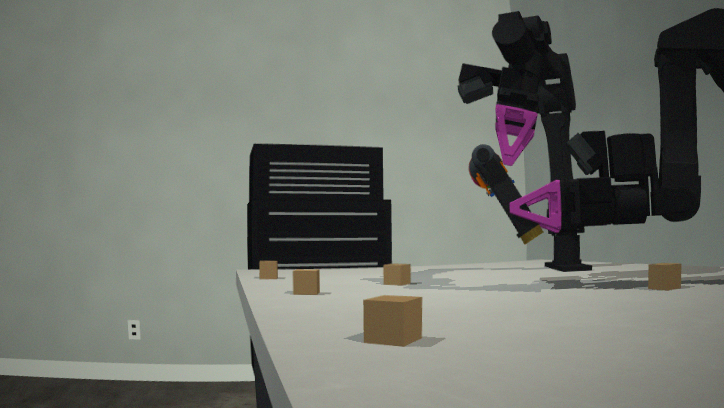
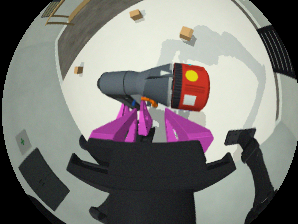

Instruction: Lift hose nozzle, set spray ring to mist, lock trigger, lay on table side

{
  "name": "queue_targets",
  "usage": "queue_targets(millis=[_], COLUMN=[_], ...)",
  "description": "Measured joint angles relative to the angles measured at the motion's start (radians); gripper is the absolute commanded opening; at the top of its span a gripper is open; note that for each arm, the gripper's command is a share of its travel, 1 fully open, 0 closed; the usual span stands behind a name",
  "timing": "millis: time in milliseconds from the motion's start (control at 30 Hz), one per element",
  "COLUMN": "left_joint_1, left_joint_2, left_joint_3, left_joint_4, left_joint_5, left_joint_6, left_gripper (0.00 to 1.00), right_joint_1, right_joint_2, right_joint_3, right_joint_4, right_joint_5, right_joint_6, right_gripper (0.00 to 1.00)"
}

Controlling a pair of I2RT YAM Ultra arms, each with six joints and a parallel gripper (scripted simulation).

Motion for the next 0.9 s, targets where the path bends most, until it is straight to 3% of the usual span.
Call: queue_targets(millis=[900], left_joint_1=[0.0], left_joint_2=[0.0], left_joint_3=[0.0], left_joint_4=[-0.01], left_joint_5=[-0.01], left_joint_6=[0.0], left_gripper=[0.35], right_joint_1=[-0.005], right_joint_2=[0.008], right_joint_3=[-0.047], right_joint_4=[0.06], right_joint_5=[-0.006], right_joint_6=[-0.008], right_gripper=[0.38])
